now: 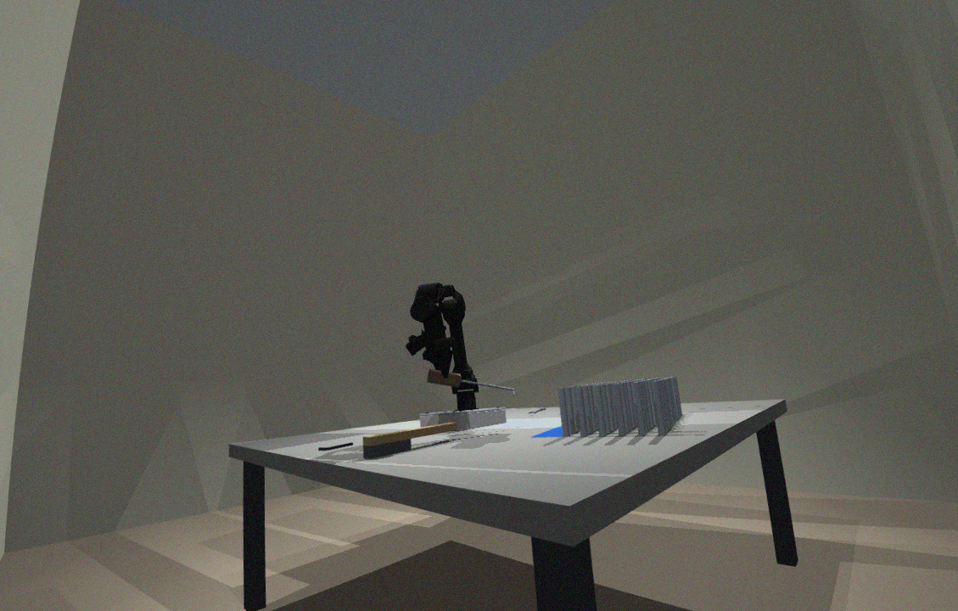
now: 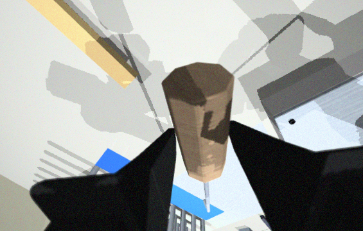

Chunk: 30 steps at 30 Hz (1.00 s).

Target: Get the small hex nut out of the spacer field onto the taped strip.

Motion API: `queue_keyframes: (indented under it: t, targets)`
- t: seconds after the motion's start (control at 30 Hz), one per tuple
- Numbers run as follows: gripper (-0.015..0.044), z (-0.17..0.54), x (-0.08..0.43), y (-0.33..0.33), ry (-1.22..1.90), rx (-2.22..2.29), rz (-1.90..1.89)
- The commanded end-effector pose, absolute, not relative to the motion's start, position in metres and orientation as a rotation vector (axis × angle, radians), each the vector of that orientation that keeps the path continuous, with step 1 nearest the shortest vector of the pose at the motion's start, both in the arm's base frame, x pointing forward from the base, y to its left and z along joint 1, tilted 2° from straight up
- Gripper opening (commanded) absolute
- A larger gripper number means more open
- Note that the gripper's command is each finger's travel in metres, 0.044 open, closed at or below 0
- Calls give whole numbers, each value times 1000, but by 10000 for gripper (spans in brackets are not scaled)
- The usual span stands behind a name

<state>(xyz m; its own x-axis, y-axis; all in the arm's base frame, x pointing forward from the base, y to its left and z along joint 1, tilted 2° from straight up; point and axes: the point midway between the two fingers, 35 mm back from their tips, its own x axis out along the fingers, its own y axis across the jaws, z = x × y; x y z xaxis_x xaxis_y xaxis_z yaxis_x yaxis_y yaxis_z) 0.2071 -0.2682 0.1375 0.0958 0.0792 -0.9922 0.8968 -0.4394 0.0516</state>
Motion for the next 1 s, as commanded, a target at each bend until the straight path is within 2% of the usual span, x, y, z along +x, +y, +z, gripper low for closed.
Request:
queue_keyframes:
  t: [0.0,0.97]
  targets:
    - [0,140,196,-285,1026,1524,-1379]
    - [0,152,103,-377,1473,728,-1032]
